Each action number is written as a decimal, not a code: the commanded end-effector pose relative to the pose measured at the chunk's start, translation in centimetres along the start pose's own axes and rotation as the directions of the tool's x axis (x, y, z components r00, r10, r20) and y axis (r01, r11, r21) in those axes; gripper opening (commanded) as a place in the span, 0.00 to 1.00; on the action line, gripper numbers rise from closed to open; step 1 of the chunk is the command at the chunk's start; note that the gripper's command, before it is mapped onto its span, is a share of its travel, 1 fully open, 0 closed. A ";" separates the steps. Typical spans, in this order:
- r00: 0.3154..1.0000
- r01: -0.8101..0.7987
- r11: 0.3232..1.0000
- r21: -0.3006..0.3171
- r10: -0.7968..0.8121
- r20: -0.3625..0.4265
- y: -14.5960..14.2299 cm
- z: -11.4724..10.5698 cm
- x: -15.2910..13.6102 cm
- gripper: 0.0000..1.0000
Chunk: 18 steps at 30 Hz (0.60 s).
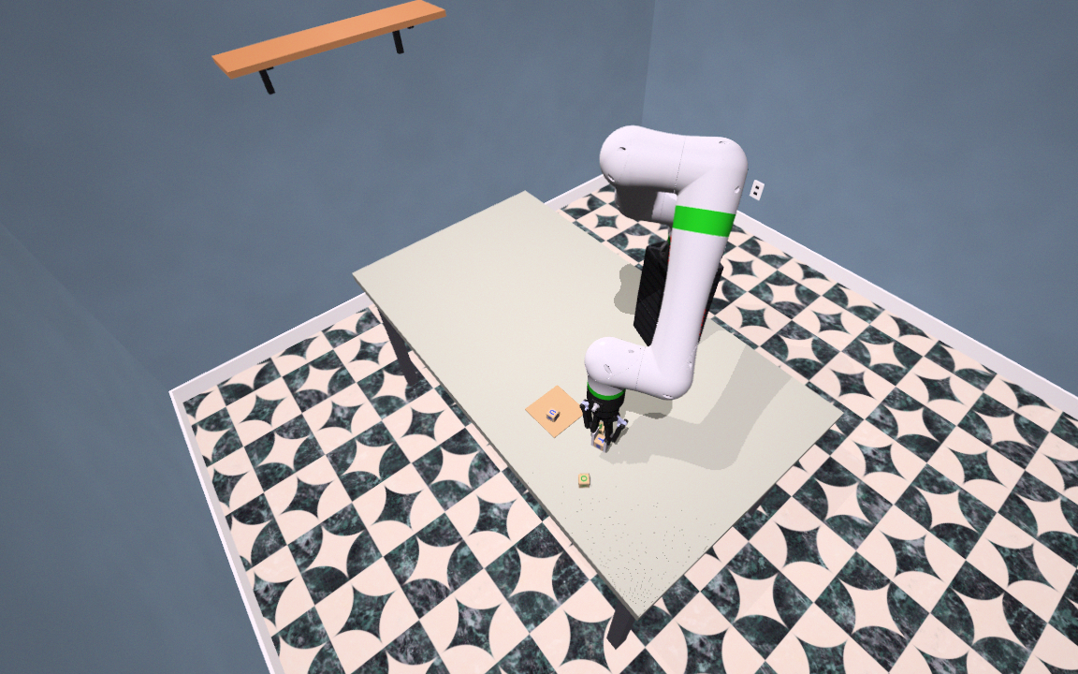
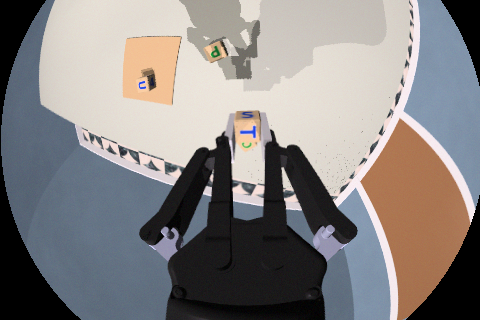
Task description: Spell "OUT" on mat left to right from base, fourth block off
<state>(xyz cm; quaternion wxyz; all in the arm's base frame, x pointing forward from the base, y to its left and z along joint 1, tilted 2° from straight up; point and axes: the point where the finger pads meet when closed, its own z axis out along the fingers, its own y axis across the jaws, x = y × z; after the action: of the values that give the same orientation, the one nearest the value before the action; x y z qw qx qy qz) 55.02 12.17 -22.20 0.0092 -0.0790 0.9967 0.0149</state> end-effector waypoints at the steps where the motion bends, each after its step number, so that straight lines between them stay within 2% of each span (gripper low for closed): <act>1: 1.000 0.000 1.000 0.000 0.000 0.000 0.0 0.0 0.0 0.16; 6: 1.000 -0.025 1.000 0.000 0.025 0.000 -0.4 0.0 0.0 0.16; 12: 0.970 -0.242 0.970 0.000 0.242 0.000 -3.5 -0.1 0.6 0.16; 18: 0.906 -0.423 0.906 0.000 0.423 0.000 -6.2 -0.1 1.2 0.16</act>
<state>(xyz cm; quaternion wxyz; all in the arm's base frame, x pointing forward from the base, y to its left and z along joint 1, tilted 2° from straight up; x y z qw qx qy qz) 54.85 7.38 -22.30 0.0048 0.0850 0.9962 0.0196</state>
